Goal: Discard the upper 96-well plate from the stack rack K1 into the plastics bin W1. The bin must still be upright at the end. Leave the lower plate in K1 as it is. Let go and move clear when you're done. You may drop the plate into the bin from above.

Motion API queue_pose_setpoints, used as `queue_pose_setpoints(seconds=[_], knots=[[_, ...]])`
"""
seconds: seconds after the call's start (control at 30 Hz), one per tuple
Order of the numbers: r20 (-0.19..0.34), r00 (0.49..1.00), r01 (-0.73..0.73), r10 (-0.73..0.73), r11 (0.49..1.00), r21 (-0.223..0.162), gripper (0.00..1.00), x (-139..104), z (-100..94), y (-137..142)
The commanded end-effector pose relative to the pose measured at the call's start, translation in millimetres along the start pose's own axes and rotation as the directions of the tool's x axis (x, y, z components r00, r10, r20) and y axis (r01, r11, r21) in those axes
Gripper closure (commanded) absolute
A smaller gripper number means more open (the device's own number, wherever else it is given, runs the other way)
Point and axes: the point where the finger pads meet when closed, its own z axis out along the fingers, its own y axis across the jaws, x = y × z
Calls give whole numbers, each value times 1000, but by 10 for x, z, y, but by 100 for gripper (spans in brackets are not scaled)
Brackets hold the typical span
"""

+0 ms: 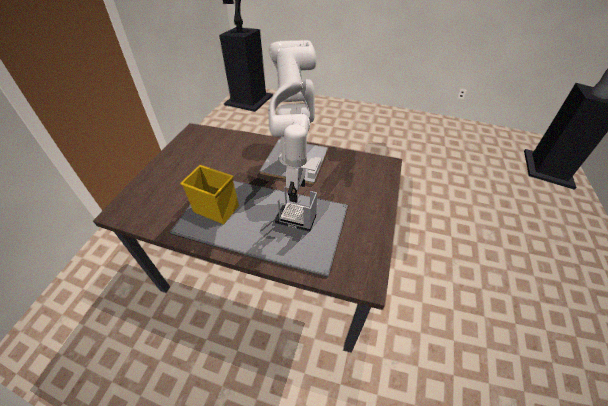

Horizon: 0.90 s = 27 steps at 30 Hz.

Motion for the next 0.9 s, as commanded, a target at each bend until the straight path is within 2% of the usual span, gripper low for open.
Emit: queue_pose_setpoints(seconds=[0.0, 0.87], knots=[[-1, 1000, 0, 0, 1000, -3, 0, 4, 54, 9], [-1, 1000, 0, 0, 1000, -3, 0, 3, 455, 10]])
